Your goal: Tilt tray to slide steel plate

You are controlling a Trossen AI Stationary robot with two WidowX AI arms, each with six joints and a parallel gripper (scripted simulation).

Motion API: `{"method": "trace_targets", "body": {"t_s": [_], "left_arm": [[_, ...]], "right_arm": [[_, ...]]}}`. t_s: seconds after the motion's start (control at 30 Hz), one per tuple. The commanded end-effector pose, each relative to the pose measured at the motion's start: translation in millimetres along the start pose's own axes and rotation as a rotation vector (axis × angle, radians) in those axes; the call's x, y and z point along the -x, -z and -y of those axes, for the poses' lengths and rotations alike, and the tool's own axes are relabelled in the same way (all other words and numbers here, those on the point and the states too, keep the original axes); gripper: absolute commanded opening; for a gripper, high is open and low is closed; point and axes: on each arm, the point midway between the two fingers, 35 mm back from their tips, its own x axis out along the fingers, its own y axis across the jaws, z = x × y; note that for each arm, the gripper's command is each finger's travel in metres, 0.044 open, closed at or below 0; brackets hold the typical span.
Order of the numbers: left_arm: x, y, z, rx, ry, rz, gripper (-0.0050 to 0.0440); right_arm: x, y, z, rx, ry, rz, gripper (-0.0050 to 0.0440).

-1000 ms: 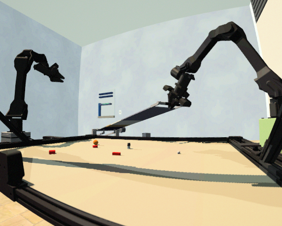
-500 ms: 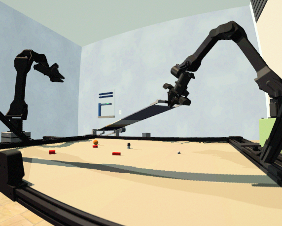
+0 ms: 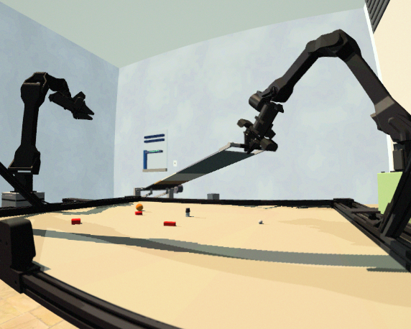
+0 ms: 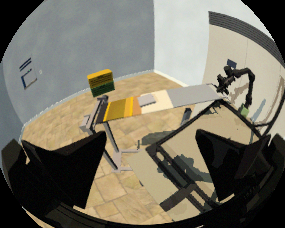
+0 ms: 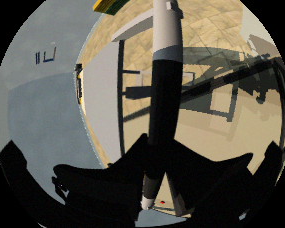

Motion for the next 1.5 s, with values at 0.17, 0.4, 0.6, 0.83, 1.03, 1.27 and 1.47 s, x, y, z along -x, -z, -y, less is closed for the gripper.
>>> {"method": "trace_targets", "body": {"t_s": [0.17,0.4,0.6,0.83,1.03,1.27,1.47], "left_arm": [[0,0,0,-0.001,0.001,0.003,0.044],[0,0,0,-0.001,0.001,0.003,0.044],[0,0,0,-0.001,0.001,0.003,0.044],[0,0,0,-0.001,0.001,0.003,0.044],[0,0,0,-0.001,0.001,0.003,0.044],[0,0,0,-0.001,0.001,0.003,0.044],[0,0,0,-0.001,0.001,0.003,0.044]], "right_arm": [[25,-1,-44,0.002,-0.136,0.005,0.0],[28,-1,-49,0.002,-0.148,0.005,0.0],[30,-1,-52,0.002,-0.16,0.005,0.0],[28,-1,-49,0.002,-0.173,0.005,0.0],[28,-1,-49,0.002,-0.178,0.005,0.0],[9,-1,-21,0.002,-0.168,0.005,0.0],[-42,-1,46,0.001,-0.049,0.005,0.0]]}}
